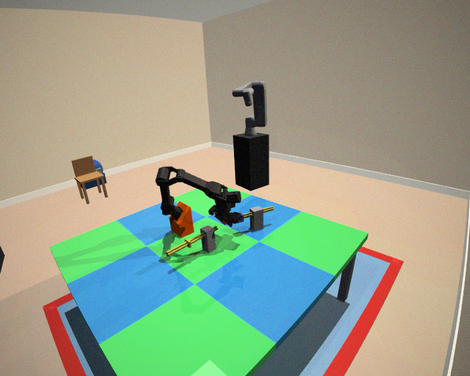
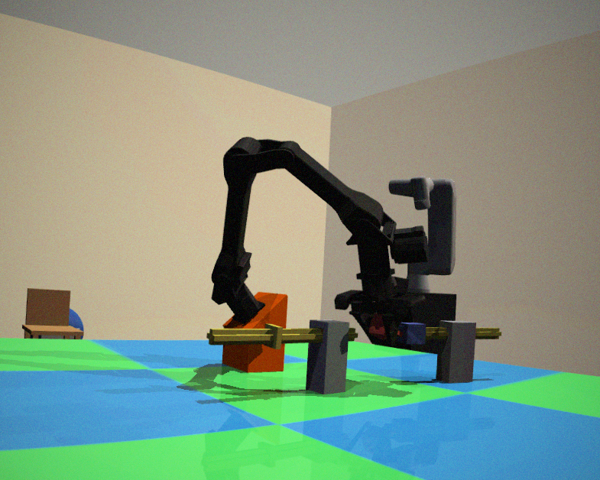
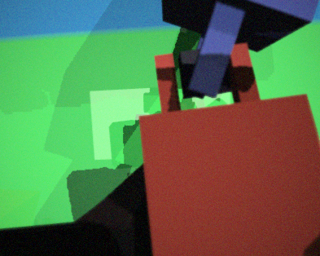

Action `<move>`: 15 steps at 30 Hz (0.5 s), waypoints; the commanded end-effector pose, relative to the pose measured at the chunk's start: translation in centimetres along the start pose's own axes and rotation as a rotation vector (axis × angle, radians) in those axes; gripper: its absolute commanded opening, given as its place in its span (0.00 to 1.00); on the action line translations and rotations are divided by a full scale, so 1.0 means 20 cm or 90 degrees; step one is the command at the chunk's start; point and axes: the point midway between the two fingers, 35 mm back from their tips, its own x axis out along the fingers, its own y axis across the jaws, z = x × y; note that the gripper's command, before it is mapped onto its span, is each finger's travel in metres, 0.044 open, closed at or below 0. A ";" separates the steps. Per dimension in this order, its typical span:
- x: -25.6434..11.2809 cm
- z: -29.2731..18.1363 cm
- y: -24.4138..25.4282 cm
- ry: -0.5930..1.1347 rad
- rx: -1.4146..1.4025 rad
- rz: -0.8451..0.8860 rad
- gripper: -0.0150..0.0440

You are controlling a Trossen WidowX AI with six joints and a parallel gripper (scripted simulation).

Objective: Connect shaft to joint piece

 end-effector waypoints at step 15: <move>0.00 0.00 0.00 0.000 0.000 0.000 0.77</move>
